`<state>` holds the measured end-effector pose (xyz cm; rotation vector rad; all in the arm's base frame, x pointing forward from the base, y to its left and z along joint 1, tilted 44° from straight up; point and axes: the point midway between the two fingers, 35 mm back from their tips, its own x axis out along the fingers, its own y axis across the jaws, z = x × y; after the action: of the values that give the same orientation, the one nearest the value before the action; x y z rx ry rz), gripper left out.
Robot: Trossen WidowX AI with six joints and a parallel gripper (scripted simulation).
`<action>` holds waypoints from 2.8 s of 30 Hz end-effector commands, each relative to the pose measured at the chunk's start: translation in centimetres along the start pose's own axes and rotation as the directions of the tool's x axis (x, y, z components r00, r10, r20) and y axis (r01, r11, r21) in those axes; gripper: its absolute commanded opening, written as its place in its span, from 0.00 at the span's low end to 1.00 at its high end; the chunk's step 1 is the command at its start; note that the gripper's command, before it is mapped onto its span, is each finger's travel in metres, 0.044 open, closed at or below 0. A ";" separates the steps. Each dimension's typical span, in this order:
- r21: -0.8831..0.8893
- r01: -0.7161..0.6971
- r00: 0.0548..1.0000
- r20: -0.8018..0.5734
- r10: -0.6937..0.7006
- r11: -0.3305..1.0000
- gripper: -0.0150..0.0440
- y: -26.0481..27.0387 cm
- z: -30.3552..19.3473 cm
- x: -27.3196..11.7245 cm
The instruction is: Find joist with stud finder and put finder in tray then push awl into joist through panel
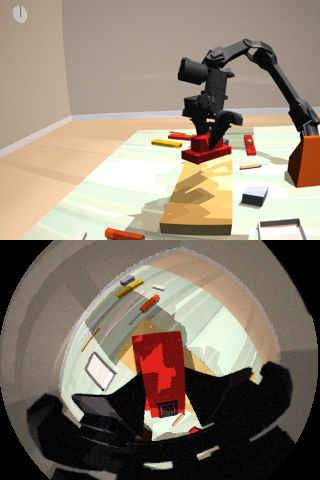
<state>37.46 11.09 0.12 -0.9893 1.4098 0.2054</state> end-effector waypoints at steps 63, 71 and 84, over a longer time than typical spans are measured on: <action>-0.675 -0.211 0.977 -0.165 0.134 0.707 0.25 29.2 -4.4 14.1; -0.675 -0.211 0.977 -0.165 0.134 0.707 0.25 29.2 -4.8 15.0; -0.669 -0.218 0.975 -0.176 0.134 0.710 0.43 29.0 -5.4 16.0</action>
<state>17.91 18.18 -26.33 -1.4892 1.5661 0.8858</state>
